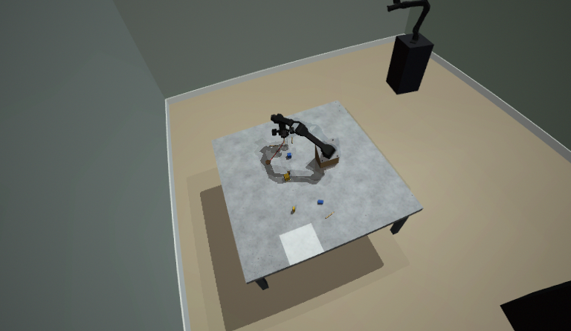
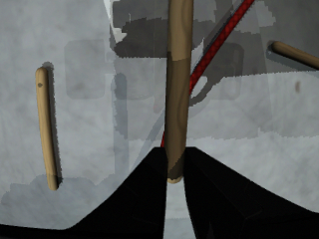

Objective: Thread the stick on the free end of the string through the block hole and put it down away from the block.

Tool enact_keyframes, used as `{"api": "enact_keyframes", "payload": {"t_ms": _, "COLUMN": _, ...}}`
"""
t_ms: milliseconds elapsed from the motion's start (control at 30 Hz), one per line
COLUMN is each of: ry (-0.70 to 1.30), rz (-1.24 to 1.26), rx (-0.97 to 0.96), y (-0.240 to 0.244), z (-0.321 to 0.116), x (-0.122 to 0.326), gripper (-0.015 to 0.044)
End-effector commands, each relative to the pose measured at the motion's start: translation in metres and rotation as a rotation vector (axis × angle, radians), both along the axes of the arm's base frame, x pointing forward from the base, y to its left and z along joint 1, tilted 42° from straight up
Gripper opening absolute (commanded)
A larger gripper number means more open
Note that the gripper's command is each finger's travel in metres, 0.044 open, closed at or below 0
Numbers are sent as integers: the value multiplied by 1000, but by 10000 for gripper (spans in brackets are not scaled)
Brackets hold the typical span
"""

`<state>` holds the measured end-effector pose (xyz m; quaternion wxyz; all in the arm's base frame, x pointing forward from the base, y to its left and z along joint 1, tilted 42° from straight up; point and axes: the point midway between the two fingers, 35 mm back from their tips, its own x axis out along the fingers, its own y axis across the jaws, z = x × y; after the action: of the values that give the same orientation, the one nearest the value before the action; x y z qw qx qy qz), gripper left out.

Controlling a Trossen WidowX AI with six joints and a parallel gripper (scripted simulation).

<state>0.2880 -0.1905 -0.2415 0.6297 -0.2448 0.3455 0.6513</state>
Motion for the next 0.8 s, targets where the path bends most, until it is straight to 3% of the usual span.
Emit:
{"api": "enact_keyframes", "payload": {"t_ms": 0, "ry": -1, "rz": 4, "rx": -2, "y": 3, "z": -2, "x": -3, "gripper": 0}}
{"api": "enact_keyframes", "payload": {"t_ms": 767, "ry": 0, "rz": 4, "rx": 1, "y": 25, "z": -10, "x": -20, "gripper": 0}}
